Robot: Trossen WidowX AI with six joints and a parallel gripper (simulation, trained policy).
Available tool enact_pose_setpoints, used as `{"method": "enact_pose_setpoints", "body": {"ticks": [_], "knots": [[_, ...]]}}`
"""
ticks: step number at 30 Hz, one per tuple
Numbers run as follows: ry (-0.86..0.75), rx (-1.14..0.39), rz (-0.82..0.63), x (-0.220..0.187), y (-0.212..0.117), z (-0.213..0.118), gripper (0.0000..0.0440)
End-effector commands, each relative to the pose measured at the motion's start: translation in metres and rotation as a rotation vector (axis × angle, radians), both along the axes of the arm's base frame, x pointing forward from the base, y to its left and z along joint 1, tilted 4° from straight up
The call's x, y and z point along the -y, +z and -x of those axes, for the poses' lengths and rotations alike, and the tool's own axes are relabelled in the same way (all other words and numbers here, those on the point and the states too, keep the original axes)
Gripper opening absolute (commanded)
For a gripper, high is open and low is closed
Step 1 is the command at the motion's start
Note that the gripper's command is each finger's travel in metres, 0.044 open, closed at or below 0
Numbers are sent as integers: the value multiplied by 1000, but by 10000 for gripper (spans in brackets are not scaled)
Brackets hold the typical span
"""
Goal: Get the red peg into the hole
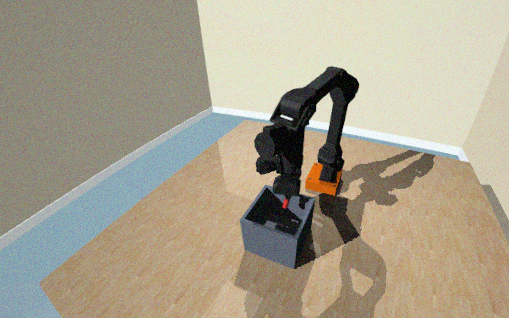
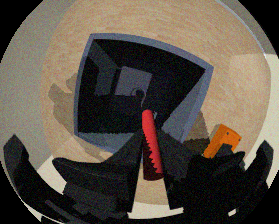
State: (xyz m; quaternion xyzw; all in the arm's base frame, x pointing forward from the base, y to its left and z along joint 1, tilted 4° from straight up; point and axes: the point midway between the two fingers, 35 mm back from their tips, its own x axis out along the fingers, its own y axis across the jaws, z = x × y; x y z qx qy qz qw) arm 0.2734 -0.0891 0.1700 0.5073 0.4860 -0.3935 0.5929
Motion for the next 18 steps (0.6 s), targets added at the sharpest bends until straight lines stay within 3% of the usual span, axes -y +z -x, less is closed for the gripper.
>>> {"method": "enact_pose_setpoints", "body": {"ticks": [1,18], "knots": [[9,-14,-10,6,-12,-5,0],[82,-15,-49,10,-54,-28,0]]}}
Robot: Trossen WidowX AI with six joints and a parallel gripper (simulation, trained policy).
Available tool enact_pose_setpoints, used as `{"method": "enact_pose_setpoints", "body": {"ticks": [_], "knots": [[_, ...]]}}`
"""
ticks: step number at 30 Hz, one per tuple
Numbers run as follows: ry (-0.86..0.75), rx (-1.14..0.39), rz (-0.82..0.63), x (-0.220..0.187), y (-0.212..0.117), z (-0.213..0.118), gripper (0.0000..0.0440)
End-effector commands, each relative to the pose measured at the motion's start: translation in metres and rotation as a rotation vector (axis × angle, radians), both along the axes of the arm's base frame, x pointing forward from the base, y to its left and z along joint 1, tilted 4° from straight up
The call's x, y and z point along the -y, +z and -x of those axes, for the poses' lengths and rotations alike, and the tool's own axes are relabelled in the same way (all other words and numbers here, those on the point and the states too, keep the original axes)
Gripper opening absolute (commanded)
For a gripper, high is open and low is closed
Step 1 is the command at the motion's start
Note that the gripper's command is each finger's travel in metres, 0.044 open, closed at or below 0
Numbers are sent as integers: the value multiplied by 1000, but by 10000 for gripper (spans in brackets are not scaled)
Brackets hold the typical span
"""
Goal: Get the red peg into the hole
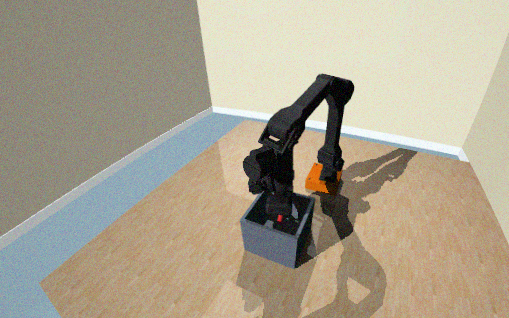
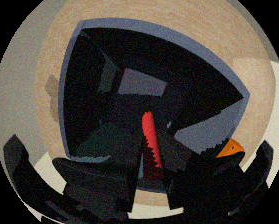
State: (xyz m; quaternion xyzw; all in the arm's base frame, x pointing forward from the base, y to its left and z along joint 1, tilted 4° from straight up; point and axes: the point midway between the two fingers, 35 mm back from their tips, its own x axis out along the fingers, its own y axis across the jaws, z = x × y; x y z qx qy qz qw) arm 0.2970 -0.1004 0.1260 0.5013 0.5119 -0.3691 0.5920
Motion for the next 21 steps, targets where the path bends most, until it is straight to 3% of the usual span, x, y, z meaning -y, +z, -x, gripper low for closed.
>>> {"method": "enact_pose_setpoints", "body": {"ticks": [1,14,18,21], "knots": [[28,-5,-12,-1,-12,-5,0],[98,-31,-10,-2,-45,-13,10],[115,-48,-15,-3,-50,-13,105],[123,-62,-24,-5,-52,-13,148]]}}
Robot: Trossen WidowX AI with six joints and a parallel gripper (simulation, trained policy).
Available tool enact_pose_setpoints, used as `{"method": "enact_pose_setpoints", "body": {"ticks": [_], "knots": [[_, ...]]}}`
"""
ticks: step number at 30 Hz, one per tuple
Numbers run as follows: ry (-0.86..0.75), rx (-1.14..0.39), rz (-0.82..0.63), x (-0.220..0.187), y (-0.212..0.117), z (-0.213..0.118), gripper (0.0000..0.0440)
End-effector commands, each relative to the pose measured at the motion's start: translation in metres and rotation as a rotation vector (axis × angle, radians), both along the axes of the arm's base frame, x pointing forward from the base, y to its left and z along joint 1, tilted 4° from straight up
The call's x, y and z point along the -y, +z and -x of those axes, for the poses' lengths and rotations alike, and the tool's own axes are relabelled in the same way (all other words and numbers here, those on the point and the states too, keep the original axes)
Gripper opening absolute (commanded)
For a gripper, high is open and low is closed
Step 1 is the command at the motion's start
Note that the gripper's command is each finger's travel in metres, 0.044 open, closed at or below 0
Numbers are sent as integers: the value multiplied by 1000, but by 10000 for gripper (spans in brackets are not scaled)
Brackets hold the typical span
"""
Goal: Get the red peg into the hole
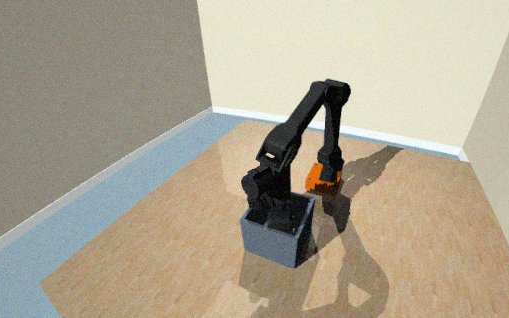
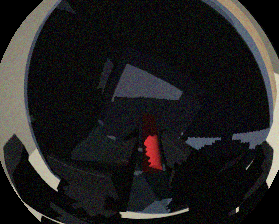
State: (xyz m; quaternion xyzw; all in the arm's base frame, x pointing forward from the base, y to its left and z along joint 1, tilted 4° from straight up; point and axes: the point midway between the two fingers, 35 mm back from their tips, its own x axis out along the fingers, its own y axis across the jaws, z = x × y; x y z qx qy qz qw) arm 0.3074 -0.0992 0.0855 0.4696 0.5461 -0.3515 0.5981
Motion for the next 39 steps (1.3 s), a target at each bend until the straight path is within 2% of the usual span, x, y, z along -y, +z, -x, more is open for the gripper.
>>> {"method": "enact_pose_setpoints", "body": {"ticks": [1,18,21,39], "knots": [[32,-26,-25,-3,-10,-2,150],[23,42,-96,11,23,-14,159],[22,70,-115,12,33,-18,184],[36,238,-216,20,85,-36,269]]}}
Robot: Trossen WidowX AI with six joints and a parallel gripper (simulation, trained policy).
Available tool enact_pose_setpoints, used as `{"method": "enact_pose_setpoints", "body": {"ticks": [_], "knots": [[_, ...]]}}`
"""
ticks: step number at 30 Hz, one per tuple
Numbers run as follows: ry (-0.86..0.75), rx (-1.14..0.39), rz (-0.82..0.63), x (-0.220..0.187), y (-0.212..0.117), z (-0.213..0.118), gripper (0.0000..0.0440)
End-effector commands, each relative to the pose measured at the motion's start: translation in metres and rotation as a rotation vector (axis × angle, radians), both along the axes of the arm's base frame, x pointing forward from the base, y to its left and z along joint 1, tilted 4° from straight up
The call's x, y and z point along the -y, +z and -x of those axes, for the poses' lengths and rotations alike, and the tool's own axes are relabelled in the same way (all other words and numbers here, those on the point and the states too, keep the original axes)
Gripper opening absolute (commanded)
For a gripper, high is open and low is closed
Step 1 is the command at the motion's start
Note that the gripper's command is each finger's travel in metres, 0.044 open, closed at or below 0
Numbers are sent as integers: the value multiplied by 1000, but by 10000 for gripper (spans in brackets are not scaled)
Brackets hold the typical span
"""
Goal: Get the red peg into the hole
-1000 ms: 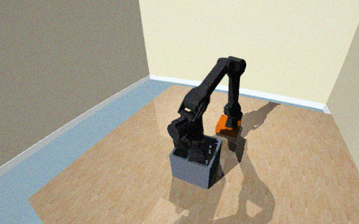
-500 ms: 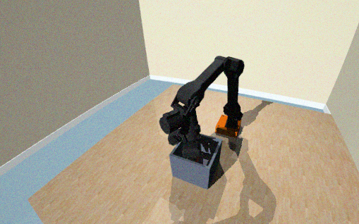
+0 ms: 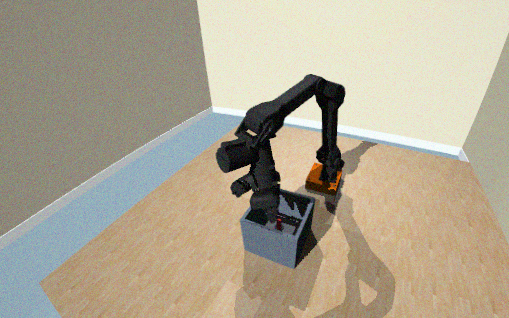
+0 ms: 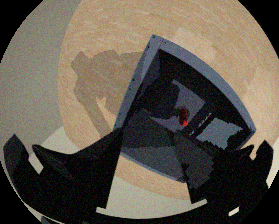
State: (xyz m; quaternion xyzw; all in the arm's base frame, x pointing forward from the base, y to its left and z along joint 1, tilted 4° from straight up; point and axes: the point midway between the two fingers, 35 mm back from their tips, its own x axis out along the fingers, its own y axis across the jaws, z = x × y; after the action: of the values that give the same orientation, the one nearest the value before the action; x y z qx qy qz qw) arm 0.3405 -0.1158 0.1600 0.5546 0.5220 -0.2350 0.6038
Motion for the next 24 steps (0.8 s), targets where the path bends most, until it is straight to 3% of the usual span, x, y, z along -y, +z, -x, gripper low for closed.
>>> {"method": "enact_pose_setpoints", "body": {"ticks": [1,7,24], "knots": [[8,41,-10,4,13,-4,273],[35,99,-1,13,29,-9,243],[129,265,75,47,51,-34,225]]}}
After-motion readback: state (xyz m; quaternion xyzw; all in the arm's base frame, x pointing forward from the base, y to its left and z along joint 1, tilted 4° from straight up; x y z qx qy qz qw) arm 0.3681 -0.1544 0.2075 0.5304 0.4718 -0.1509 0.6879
